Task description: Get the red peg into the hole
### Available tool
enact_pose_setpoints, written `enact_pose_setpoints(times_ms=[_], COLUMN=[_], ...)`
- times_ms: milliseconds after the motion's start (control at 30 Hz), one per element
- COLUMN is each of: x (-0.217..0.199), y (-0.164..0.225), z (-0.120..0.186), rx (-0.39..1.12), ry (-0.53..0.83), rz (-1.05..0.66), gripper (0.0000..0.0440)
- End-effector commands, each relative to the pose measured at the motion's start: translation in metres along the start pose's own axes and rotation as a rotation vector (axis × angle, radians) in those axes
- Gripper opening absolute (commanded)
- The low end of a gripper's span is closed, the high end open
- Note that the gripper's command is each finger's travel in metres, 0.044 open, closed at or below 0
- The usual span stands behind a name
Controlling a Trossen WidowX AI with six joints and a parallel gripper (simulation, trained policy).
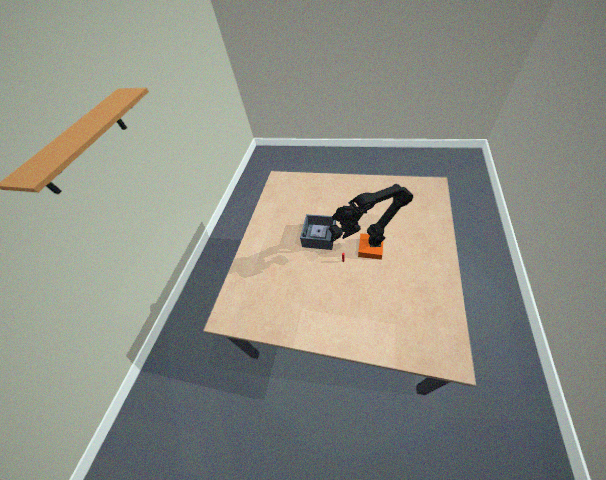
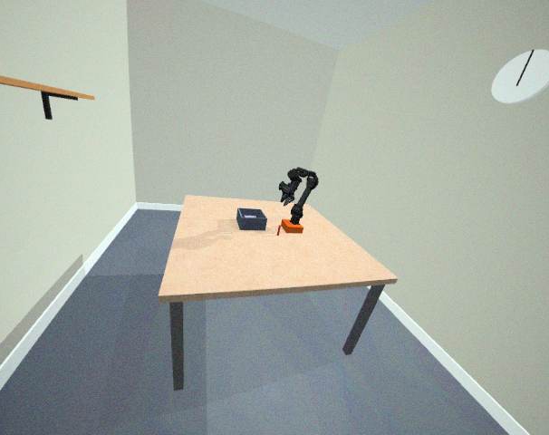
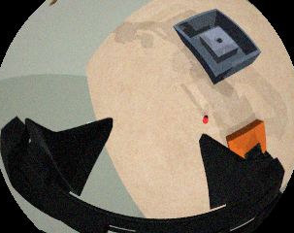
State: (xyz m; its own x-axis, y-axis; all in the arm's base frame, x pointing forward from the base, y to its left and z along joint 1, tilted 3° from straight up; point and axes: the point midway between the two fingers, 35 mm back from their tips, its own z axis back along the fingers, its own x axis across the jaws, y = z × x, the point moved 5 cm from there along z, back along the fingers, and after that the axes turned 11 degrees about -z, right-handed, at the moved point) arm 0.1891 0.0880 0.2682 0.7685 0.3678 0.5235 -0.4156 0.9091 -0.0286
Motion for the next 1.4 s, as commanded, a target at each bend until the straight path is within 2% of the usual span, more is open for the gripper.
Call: enact_pose_setpoints(times_ms=[0,333,600,900,1367], x=[-0.014,-0.044,-0.061,-0.076,-0.102], y=[0.001,0.008,0.013,0.018,0.020], z=[-0.019,-0.062,-0.094,-0.130,-0.181], rx=[-0.003,0.009,0.007,-0.007,-0.048], ry=[0.142,0.462,0.625,0.697,0.687], rz=[0.047,0.132,0.170,0.205,0.255], gripper=[0.0440,0.0440,0.0440,0.0440,0.0437])
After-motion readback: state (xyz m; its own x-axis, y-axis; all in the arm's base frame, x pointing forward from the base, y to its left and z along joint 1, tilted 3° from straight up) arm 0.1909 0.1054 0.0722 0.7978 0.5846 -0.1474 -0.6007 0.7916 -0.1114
